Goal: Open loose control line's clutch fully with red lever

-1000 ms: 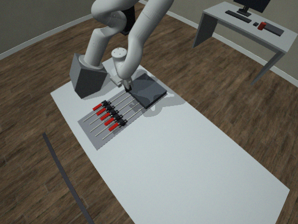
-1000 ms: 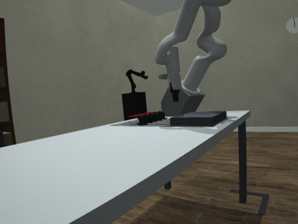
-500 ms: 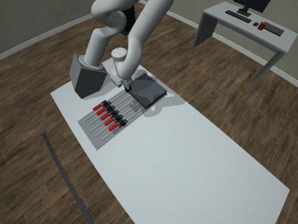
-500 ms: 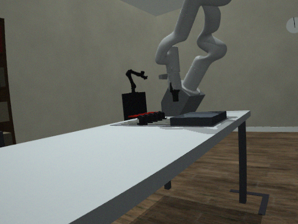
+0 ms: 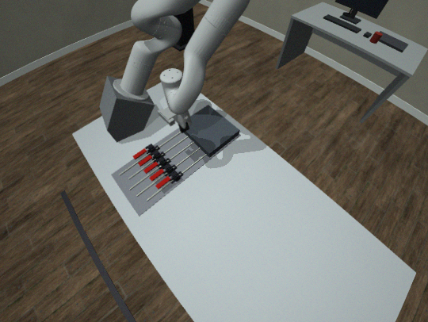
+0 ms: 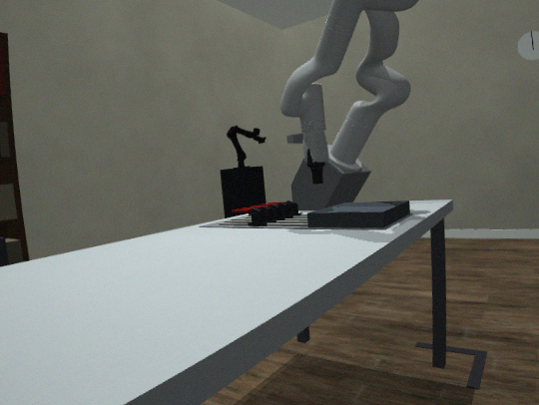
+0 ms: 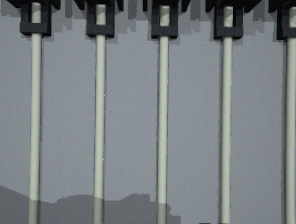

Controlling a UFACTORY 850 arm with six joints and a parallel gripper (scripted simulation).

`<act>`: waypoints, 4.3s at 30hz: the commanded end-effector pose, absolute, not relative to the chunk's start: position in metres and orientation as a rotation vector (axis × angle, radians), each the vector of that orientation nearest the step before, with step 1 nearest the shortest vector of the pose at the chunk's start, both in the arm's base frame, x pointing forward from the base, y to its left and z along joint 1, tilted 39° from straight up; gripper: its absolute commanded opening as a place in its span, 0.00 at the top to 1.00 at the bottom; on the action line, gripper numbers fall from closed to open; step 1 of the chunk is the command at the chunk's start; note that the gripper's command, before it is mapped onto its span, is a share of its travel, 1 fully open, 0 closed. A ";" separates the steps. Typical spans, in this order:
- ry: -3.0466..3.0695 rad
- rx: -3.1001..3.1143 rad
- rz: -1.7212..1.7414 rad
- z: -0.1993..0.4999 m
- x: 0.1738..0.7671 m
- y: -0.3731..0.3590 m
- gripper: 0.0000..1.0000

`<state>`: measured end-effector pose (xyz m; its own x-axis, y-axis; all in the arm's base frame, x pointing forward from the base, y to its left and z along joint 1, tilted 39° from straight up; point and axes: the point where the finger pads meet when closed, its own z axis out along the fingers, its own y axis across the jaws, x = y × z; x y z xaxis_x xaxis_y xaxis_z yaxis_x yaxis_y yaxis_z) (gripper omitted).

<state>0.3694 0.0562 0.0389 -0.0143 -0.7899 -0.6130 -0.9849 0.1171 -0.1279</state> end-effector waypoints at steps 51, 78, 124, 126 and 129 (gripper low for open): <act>1.849 -1.717 0.458 -0.091 0.444 0.069 1.00; 1.849 -1.717 0.458 -0.090 0.454 0.068 1.00; 1.849 -1.717 0.458 -0.087 0.479 0.065 1.00; 1.849 -1.717 0.458 -0.087 0.479 0.065 1.00; 1.849 -1.717 0.458 -0.087 0.479 0.065 1.00</act>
<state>0.4785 0.0655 -0.0871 -0.0143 -0.7897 -0.6133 -0.9850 0.1168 -0.1273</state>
